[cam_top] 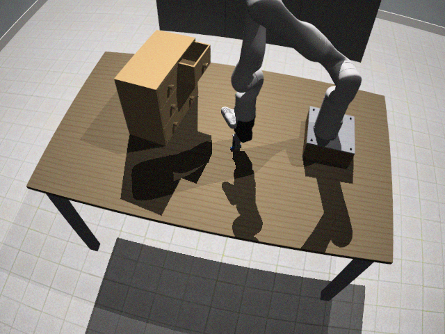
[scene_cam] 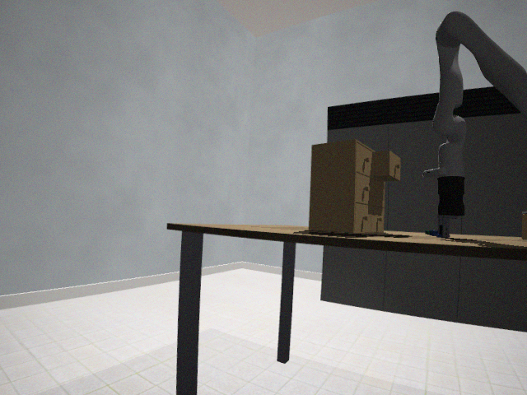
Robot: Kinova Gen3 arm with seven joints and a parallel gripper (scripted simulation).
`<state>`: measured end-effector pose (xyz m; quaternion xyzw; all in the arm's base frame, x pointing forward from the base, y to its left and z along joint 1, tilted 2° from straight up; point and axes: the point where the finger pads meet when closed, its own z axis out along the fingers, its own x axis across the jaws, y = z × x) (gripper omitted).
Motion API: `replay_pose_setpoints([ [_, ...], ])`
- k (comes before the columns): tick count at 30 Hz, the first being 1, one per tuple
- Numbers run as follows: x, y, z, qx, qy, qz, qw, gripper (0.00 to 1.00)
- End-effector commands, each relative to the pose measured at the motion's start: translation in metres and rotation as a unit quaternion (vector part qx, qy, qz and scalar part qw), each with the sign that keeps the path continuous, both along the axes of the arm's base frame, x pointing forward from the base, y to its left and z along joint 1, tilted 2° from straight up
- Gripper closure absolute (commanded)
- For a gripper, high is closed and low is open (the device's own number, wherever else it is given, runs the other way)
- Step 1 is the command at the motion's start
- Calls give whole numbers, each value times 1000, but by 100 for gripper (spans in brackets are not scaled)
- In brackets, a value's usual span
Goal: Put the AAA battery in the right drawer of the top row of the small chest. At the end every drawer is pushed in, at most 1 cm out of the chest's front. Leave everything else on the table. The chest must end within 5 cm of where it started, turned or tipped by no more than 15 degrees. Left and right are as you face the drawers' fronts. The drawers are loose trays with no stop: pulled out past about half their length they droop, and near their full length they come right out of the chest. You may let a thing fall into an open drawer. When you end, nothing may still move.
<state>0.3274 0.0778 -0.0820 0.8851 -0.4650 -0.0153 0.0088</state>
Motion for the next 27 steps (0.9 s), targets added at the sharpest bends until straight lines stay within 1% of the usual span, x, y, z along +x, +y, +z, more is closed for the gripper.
replay_pose_setpoints([
  [1,2,0,0,0,-2,1,1000,76],
  [19,2,0,0,0,-3,1,1000,76],
  [23,2,0,4,0,-3,1,1000,76],
  [25,-2,2,8,3,3,1,1000,76],
  [27,-2,2,14,3,4,1,1000,76],
])
